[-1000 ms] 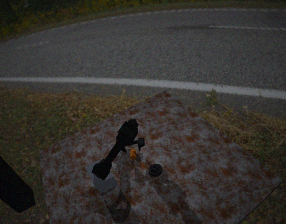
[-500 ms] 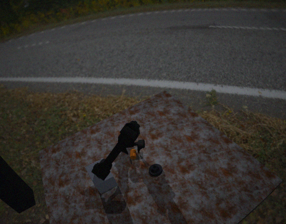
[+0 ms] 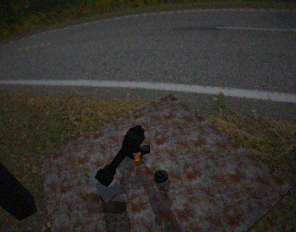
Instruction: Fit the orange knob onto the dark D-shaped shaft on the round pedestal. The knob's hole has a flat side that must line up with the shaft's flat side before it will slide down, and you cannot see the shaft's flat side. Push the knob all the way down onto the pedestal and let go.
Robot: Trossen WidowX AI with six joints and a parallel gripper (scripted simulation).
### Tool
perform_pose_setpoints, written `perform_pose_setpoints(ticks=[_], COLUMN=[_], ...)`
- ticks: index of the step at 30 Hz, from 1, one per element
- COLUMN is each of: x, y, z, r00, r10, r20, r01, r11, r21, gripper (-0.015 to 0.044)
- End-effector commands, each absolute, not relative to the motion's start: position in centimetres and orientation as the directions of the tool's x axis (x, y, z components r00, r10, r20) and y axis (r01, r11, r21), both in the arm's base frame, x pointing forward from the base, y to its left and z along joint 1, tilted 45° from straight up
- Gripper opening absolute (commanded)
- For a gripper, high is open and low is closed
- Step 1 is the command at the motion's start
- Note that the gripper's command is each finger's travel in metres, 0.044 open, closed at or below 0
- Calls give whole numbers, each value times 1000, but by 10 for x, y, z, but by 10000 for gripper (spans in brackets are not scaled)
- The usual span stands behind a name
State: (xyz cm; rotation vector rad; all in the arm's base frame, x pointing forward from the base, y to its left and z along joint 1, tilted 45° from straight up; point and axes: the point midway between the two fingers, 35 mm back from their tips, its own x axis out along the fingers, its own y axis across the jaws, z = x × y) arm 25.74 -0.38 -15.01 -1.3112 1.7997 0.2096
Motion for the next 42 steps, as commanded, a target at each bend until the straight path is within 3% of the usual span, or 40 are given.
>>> perform_pose_setpoints(ticks=[1, 6, 13, 42], x=[258, 258, 257, 242], y=[-4, -4, -4, -11], z=[-150, -150, -148, -122], r00=[-58, -58, -42, 212], r10=[-692, -692, -673, -315], r20=[-719, -719, -739, -925], r01=[-838, -838, -838, -840], r11=[425, 425, 427, 425], r21=[-342, -342, -341, -337], gripper=[213, 180, 179, 179])
